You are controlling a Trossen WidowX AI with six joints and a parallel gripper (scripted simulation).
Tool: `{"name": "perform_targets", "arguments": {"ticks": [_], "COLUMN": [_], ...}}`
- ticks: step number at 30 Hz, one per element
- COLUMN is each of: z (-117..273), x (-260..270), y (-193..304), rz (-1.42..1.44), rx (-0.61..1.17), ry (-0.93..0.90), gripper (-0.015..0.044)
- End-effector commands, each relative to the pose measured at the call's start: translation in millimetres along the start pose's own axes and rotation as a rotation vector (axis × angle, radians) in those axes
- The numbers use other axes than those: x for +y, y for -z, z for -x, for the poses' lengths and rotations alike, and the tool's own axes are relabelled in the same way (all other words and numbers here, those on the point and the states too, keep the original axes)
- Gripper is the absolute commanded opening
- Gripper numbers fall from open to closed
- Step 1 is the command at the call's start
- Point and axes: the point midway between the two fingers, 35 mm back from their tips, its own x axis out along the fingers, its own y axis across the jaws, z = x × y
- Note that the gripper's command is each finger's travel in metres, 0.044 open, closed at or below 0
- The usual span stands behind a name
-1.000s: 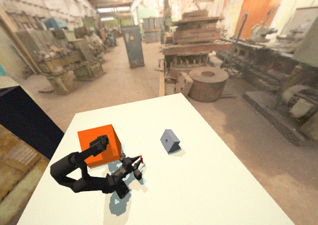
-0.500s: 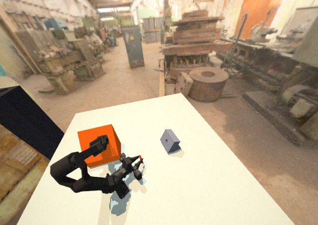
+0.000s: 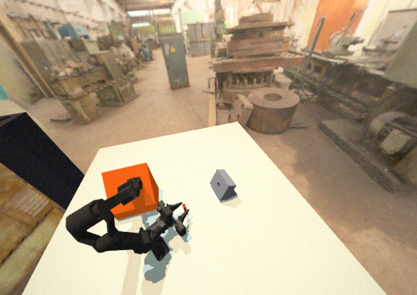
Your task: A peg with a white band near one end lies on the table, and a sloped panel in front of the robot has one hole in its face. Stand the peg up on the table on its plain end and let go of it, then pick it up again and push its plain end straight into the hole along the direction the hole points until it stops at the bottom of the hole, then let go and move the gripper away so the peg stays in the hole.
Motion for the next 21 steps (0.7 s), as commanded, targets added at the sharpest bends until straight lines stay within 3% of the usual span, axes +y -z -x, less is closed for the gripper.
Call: {"name": "perform_targets", "arguments": {"ticks": [1,5,14,21], "z": [0.0,0.0,0.1,3.6], "x": [0.0,0.0,-0.5,-12.6], "y": [0.0,0.0,-1.5,-59.9], "rz": [0.000,0.000,0.000,0.006], "rx": [0.000,0.000,0.001,0.013], "ry": [0.000,0.000,-0.001,-0.025], "gripper": [0.0340,0.0440,0.0440,0.0440]}}
